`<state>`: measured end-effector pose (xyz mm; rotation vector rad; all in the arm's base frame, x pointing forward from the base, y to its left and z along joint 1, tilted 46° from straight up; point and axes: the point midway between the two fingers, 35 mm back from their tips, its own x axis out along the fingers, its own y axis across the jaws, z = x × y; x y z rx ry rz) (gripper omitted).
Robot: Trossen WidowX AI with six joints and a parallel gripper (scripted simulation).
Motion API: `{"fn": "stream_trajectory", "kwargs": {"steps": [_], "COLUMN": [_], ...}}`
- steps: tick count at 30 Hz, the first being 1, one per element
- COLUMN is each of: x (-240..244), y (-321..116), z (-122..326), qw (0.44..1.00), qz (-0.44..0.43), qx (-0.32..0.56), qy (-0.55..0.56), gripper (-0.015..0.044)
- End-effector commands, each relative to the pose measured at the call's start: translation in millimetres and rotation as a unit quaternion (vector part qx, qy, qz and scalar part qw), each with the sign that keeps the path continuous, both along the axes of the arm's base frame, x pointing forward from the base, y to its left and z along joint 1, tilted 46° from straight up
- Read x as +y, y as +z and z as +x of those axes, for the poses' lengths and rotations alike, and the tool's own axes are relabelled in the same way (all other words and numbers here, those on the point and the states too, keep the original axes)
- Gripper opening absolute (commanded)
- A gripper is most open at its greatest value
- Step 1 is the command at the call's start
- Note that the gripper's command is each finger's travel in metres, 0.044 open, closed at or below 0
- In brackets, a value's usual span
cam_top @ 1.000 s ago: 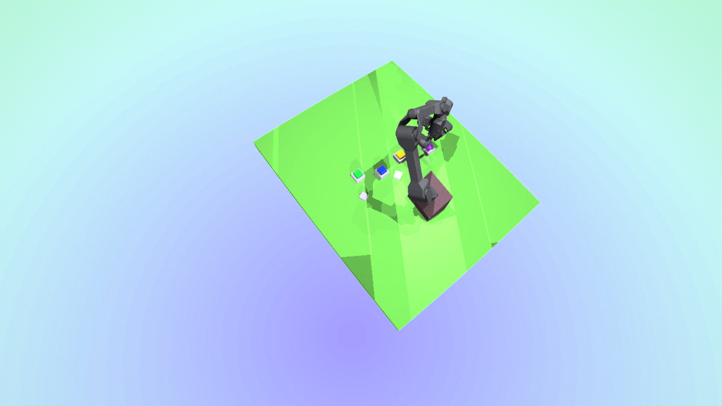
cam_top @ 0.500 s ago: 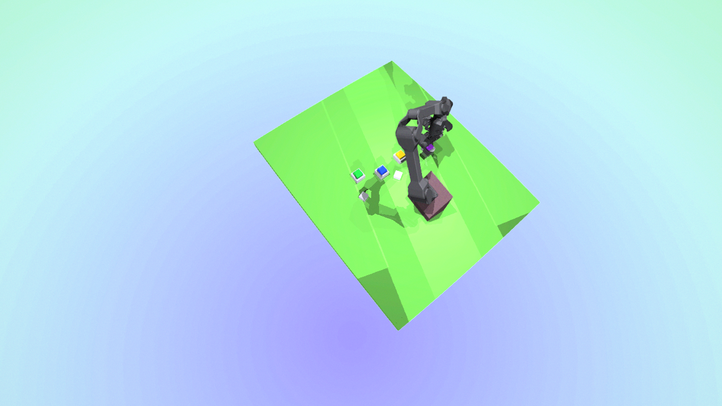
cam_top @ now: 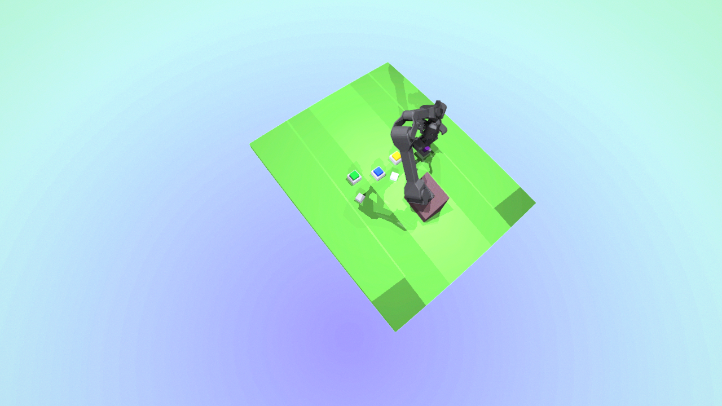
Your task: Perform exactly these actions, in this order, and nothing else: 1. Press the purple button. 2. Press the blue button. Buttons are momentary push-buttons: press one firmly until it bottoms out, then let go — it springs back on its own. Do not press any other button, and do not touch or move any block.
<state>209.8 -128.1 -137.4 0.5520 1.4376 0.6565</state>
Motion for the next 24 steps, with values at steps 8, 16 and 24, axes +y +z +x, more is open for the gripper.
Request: {"fn": "stream_trajectory", "kwargs": {"steps": [8,16,24], "x": [9.6,9.6,9.6], "y": [-7.9,-7.9,-7.9], "z": [-1.5,-1.5,-1.5], "qw": [1.000,1.000,1.000], "qz": [0.004,0.004,0.004], "qx": [0.003,0.003,0.003], "qy": [-0.002,-0.002,-0.002], "gripper": [0.0020,0.0020,0.0020]}}
